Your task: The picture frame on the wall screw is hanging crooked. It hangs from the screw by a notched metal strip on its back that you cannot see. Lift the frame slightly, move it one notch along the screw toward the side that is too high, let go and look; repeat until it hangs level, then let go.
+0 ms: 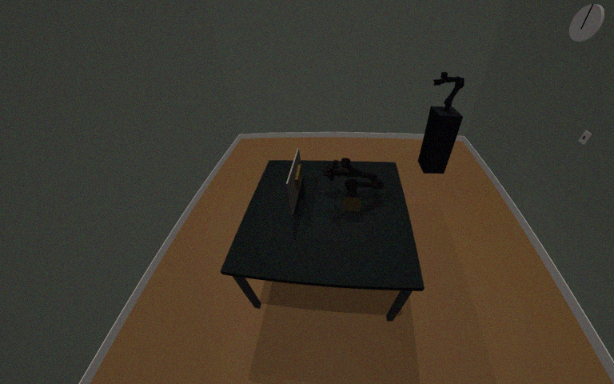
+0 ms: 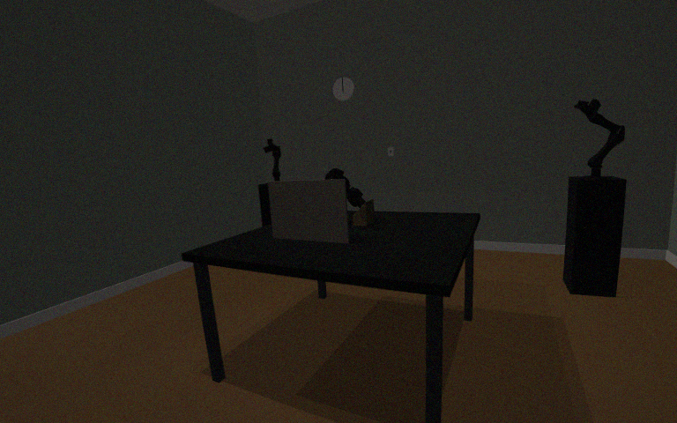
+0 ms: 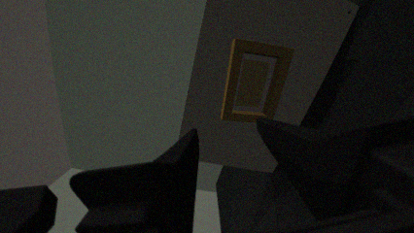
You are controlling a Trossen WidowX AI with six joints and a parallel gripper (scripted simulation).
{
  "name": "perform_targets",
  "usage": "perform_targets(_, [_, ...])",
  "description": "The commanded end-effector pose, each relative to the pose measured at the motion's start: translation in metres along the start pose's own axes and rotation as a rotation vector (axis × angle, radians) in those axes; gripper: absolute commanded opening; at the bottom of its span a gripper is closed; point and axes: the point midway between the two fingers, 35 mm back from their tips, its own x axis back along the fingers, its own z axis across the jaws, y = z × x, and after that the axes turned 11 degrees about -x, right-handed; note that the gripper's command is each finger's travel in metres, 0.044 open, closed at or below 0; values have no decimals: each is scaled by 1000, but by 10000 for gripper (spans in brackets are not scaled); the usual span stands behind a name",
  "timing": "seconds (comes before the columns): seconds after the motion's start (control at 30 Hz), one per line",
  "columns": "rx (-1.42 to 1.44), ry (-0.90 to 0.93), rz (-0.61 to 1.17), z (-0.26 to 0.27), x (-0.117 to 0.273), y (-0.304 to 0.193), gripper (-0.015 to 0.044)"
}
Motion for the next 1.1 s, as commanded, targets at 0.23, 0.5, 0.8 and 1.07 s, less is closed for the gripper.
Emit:
perform_targets(0.23, [-127, 1, -4, -8, -33, 8, 260])
perform_targets(0.5, [-269, 1, -6, -40, -62, 18, 260])
perform_targets(0.8, [-272, 1, -6, -40, -62, 18, 260])
perform_targets(1.07, [-273, 2, -6, -40, -68, 20, 260])
